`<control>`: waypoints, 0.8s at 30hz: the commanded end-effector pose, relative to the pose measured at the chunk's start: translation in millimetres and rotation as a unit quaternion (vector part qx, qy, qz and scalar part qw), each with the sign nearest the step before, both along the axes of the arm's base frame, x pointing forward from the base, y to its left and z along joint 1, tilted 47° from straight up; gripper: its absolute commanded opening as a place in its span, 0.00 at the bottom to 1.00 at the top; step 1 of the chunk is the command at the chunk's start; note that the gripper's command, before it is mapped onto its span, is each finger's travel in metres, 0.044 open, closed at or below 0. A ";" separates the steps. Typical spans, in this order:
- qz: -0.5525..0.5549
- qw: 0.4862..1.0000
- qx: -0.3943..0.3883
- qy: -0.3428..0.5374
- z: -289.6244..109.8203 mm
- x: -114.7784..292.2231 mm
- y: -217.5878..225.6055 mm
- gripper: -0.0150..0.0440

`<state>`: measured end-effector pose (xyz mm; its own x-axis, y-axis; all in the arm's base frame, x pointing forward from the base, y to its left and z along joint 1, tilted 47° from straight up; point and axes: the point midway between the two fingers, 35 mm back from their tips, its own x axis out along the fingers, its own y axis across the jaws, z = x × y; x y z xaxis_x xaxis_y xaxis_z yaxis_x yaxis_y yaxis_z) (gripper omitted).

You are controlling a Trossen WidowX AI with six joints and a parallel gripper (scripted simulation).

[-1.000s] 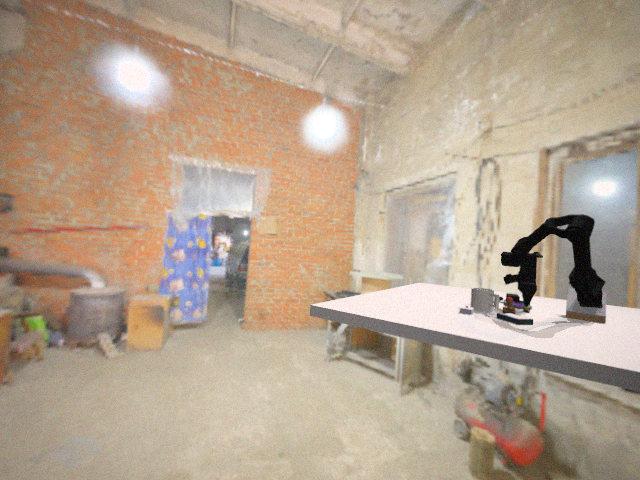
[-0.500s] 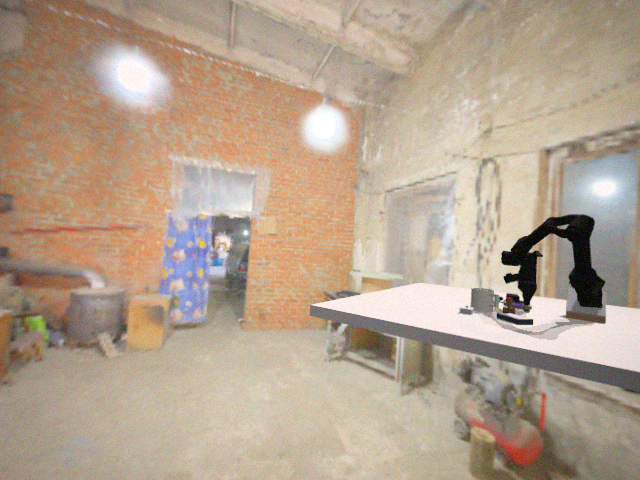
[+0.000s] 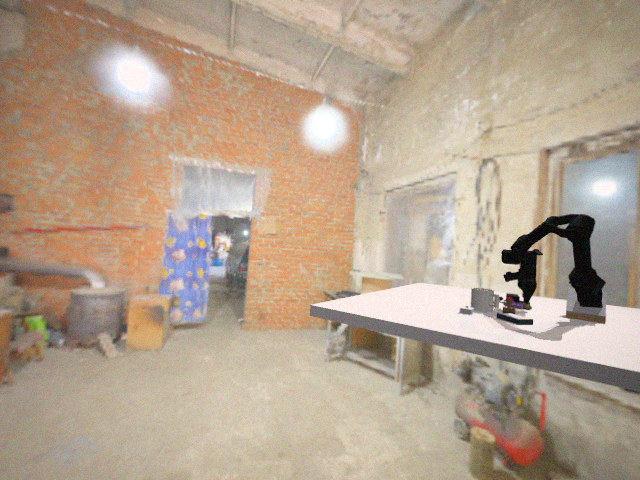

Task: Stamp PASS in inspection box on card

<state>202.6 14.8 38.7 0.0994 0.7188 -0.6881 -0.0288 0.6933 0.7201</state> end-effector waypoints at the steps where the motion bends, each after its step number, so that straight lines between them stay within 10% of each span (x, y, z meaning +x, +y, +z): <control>1: 0.001 1.000 -0.004 -0.003 1.9 1.2 -2.8 0.25; 24: 0.001 1.000 -0.005 -0.003 9.0 0.7 -11.1 0.25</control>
<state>202.3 6.1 45.8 0.0994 0.7161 -0.6909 -0.0273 0.6960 0.7175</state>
